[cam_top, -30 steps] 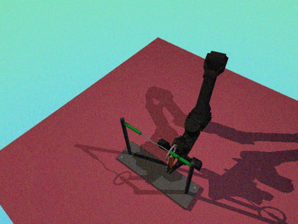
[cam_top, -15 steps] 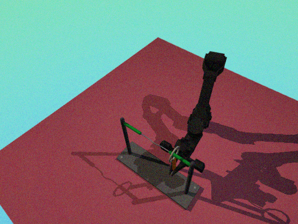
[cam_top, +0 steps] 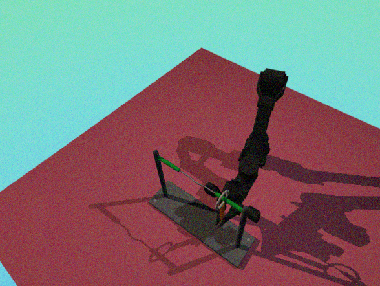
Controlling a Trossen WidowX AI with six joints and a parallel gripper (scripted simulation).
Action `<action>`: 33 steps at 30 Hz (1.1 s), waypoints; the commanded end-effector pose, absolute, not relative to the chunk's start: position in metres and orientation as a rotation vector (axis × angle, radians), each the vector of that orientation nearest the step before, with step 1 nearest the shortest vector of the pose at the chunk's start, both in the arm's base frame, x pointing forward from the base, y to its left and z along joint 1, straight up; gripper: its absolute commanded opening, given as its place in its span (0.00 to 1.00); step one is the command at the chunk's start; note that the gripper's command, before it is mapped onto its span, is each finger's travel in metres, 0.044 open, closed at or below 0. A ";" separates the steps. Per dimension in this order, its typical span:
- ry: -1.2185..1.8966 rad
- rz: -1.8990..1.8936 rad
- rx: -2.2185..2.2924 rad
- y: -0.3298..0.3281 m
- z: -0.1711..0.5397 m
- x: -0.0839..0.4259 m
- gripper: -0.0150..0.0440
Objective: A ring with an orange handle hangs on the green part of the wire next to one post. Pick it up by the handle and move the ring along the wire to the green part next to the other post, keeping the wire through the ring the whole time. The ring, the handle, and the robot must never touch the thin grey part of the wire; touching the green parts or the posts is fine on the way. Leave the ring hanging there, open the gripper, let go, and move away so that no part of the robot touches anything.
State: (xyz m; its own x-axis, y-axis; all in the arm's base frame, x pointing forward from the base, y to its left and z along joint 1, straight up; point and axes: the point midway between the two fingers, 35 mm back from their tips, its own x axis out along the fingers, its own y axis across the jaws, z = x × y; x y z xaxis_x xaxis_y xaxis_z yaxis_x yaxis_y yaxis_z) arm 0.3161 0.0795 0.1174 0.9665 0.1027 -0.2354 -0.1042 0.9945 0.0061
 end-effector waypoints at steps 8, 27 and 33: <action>0.247 0.100 -0.004 0.079 0.113 0.316 0.00; 0.247 0.100 -0.004 0.079 0.113 0.316 0.00; 0.245 0.104 -0.009 0.079 0.114 0.316 0.22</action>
